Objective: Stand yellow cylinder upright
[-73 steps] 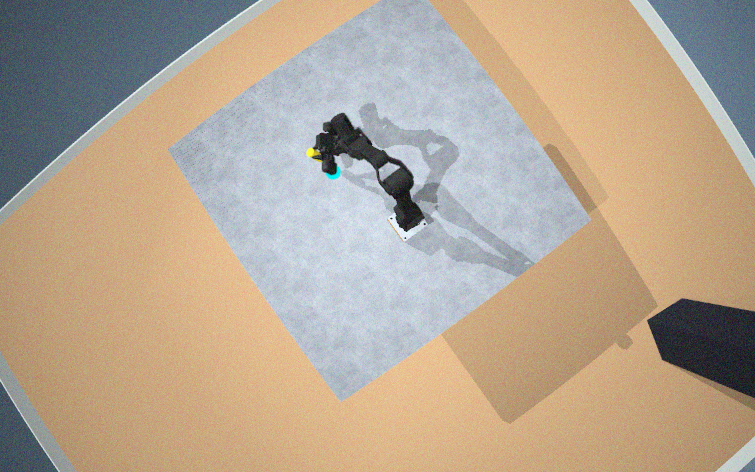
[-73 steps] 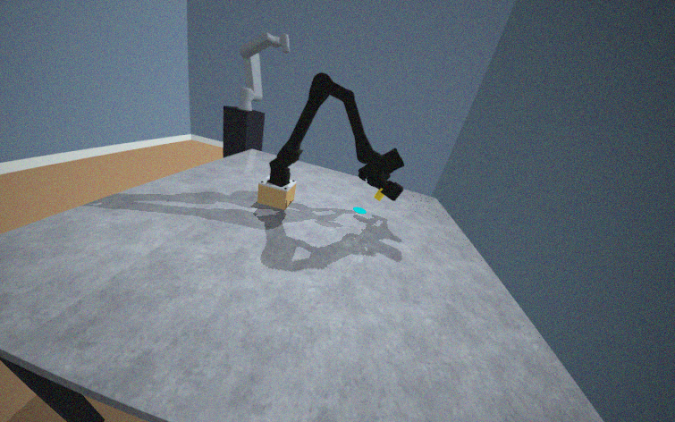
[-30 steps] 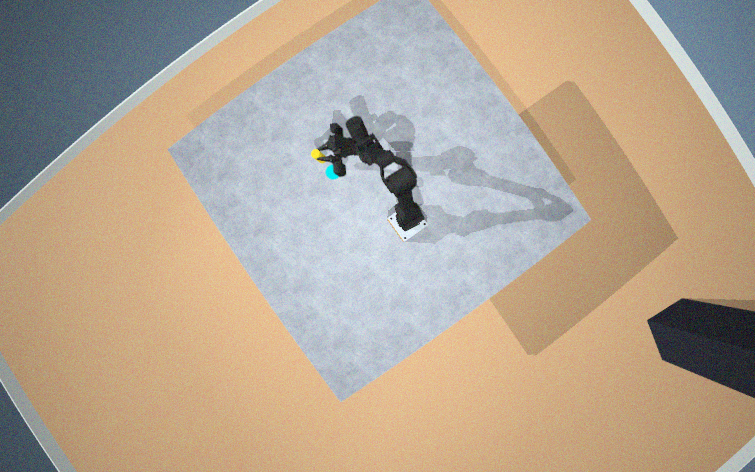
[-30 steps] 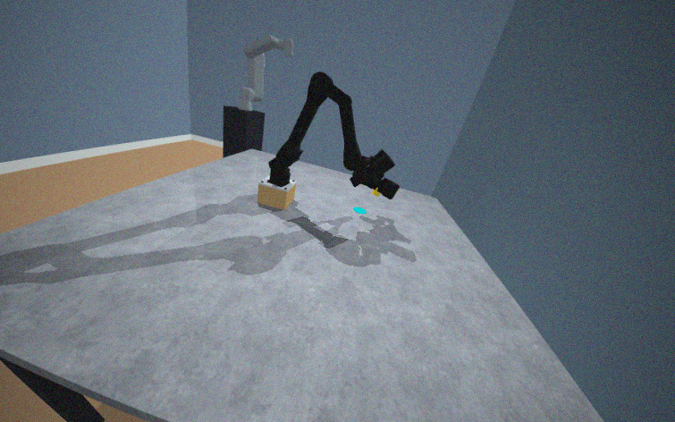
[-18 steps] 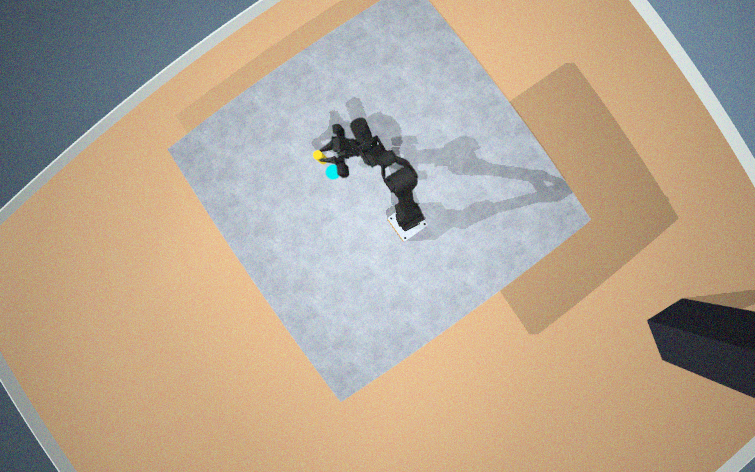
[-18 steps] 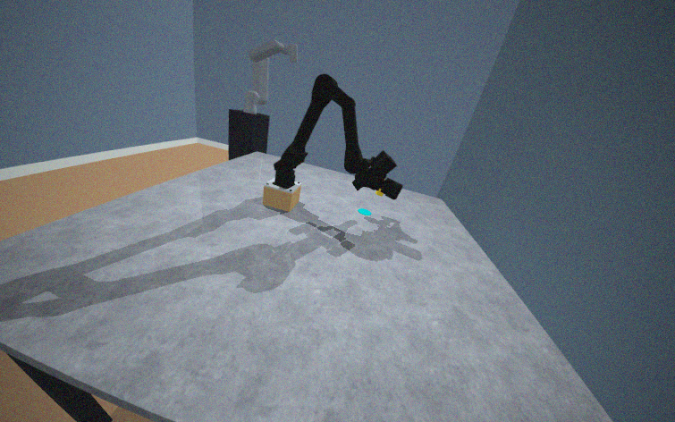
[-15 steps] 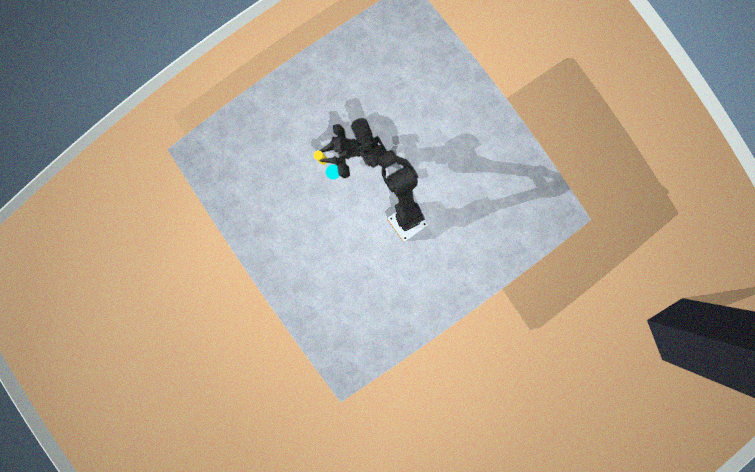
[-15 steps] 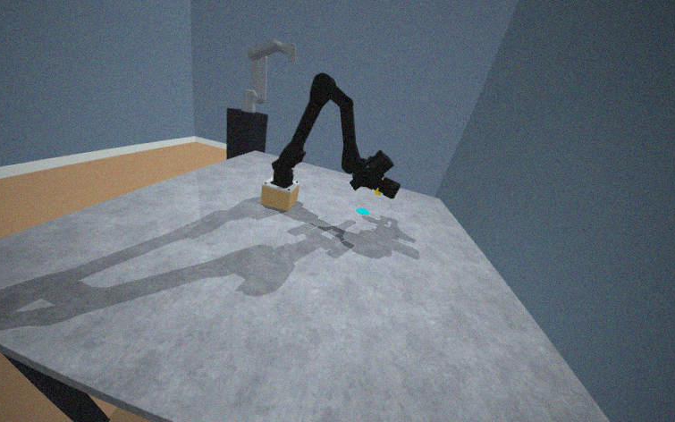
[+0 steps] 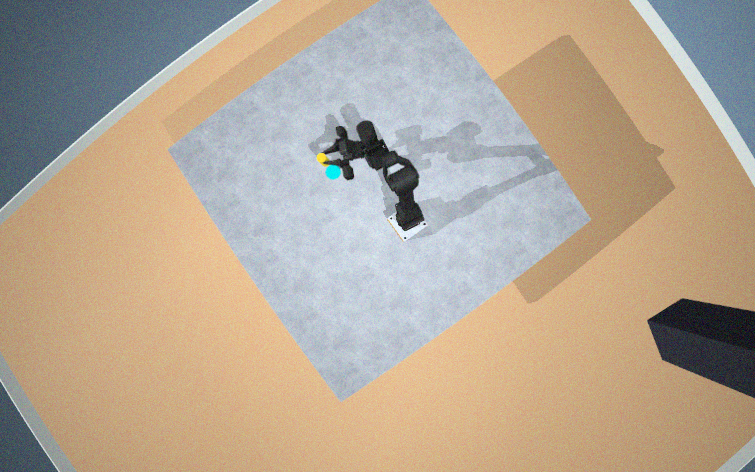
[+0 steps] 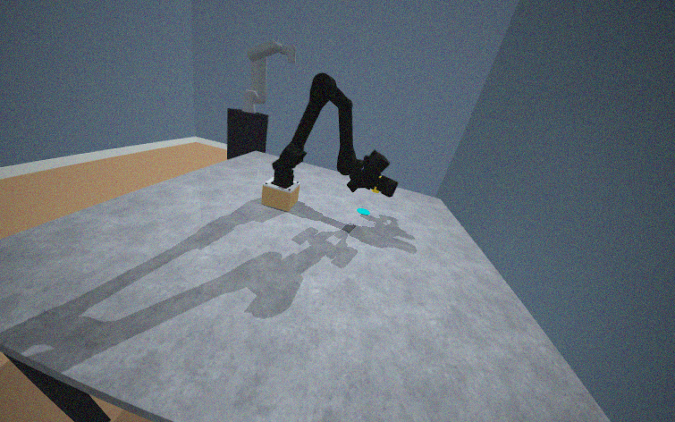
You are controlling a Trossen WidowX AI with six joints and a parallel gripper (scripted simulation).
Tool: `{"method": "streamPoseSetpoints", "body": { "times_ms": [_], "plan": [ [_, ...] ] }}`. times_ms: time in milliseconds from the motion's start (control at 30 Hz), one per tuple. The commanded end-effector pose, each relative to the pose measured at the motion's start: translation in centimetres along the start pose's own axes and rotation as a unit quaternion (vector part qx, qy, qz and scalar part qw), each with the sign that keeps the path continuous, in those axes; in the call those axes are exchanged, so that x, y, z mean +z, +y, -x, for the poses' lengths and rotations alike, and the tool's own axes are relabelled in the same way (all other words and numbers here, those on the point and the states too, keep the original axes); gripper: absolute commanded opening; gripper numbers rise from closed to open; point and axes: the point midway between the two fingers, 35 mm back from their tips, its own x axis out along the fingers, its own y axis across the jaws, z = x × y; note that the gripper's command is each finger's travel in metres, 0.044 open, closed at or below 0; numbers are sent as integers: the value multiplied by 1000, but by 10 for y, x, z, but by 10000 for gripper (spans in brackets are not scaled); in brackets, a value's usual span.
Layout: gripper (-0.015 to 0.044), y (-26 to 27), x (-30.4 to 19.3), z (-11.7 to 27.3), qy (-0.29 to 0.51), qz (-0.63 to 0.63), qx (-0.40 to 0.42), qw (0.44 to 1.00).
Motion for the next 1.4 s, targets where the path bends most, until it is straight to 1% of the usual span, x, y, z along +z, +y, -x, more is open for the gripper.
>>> {"method": "streamPoseSetpoints", "body": {
  "times_ms": [0, 600, 1200, 1367],
  "plan": [
    [105, 4, 1, 4, -8, 4, 5, 1000],
    [105, 20, 3, 17, -36, 27, 25, 999],
    [105, 20, 3, 17, -37, 27, 26, 999],
    [105, 17, -8, 15, -37, 27, 26, 999]
  ]
}}
